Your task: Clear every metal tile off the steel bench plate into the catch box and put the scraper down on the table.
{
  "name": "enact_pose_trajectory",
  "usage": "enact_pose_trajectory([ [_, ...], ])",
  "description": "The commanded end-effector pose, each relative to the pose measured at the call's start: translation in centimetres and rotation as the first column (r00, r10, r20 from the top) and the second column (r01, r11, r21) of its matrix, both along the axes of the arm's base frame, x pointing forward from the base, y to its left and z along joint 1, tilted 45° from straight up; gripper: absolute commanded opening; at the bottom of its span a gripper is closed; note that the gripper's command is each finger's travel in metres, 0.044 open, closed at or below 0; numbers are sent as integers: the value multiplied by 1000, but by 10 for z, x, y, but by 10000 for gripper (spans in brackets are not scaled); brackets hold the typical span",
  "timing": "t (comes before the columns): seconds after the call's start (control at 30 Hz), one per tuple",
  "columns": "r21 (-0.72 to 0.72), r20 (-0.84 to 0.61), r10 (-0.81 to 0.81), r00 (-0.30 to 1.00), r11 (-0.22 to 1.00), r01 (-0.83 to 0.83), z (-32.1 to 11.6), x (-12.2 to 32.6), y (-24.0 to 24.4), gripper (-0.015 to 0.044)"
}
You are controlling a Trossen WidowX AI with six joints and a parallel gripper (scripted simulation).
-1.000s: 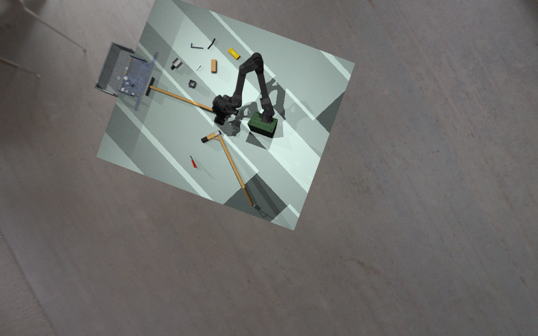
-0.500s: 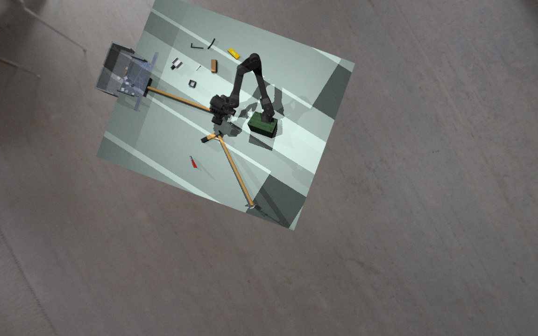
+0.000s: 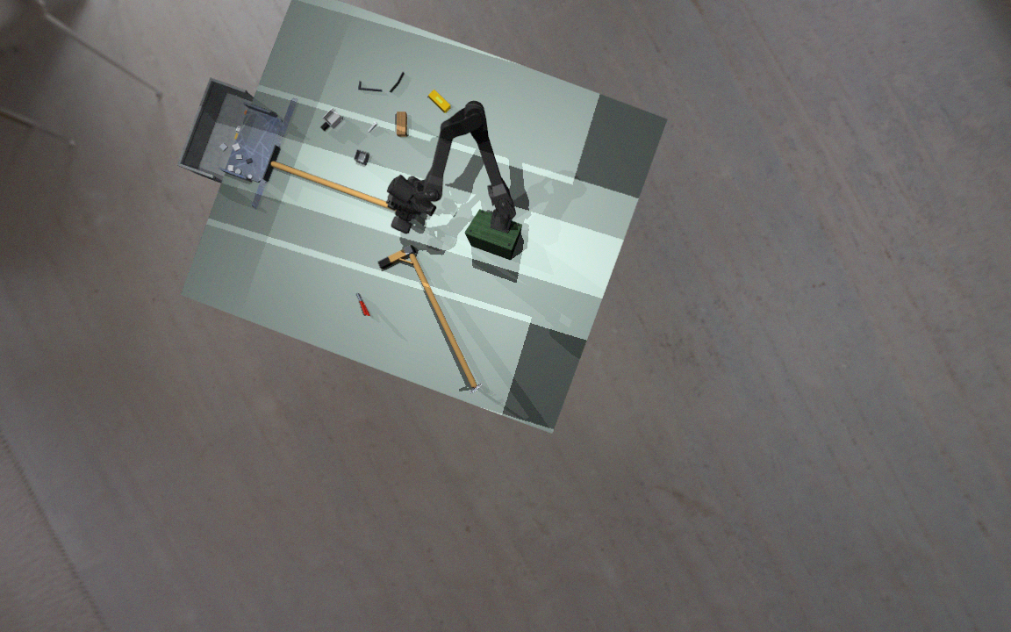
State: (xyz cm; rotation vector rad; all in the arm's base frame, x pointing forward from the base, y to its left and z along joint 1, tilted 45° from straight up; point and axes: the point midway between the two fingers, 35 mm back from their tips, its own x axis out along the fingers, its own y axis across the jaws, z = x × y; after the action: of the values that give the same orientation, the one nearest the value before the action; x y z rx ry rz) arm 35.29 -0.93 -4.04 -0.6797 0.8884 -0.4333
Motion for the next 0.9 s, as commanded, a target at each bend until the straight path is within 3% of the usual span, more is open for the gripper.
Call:
enact_pose_trajectory([
  [0.0,4,6,8,1000,1000,-8,2,9,2,0],
  [0.87,3,7,9,1000,1000,-9,1,44,1,0],
])
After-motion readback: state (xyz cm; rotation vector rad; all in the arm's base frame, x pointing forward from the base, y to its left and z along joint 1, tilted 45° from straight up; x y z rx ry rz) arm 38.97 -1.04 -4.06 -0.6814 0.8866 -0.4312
